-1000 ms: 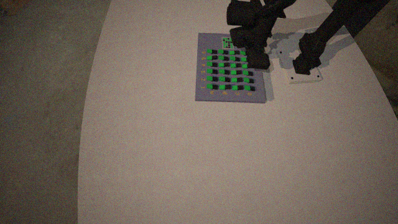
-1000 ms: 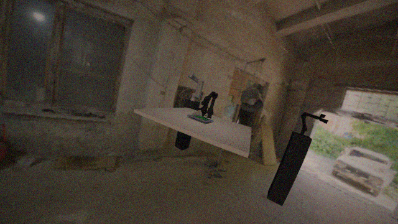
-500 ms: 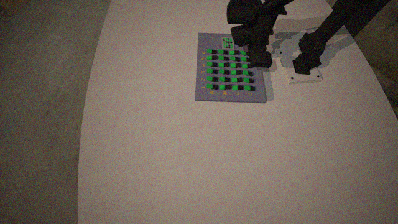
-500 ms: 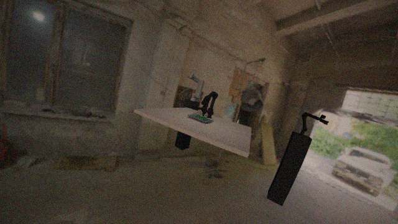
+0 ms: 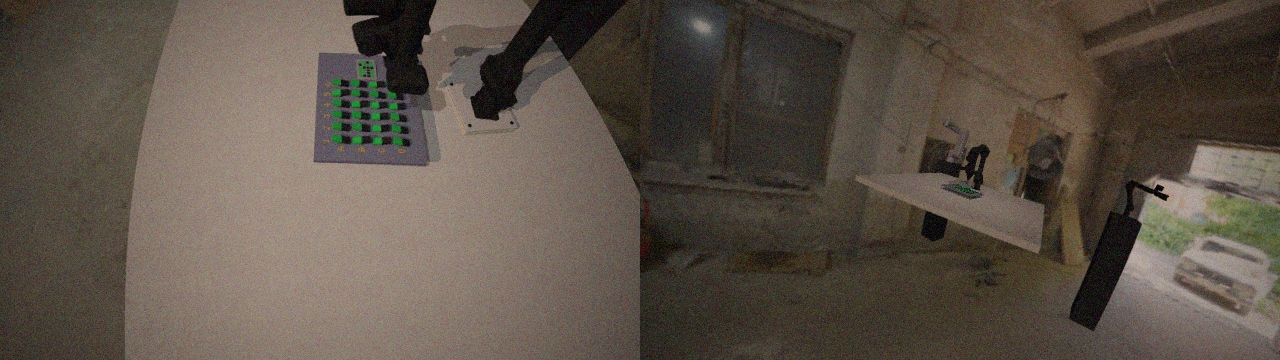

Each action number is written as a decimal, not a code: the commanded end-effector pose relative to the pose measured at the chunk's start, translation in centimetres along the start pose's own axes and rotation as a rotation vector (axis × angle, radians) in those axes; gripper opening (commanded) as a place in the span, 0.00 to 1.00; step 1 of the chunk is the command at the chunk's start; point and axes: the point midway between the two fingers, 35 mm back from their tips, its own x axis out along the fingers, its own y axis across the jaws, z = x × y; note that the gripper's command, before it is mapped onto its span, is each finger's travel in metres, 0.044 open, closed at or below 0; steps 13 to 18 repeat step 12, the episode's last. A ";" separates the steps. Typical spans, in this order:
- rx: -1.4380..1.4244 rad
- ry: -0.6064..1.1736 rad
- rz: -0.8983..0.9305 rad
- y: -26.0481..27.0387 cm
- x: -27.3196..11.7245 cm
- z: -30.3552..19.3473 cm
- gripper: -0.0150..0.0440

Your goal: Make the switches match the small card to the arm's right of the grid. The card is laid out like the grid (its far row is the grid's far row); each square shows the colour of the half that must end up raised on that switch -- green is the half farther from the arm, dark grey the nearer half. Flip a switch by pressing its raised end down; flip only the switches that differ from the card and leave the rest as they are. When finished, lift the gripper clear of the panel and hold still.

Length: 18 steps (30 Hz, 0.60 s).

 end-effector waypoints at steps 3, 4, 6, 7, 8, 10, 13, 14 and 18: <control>-0.002 -0.002 -0.002 2.4 -0.3 3.3 0.25; -0.002 -0.002 -0.002 2.4 -0.3 3.3 0.25; -0.002 -0.002 -0.002 2.4 -0.3 3.3 0.25; -0.002 -0.002 -0.002 2.4 -0.3 3.3 0.25; -0.002 -0.002 -0.002 2.4 -0.3 3.3 0.25; -0.002 -0.002 -0.002 2.4 -0.3 3.3 0.25; -0.002 -0.002 -0.002 2.4 -0.3 3.3 0.25; -0.002 -0.002 -0.002 2.4 -0.3 3.3 0.25; -0.002 -0.002 -0.002 2.4 -0.3 3.3 0.25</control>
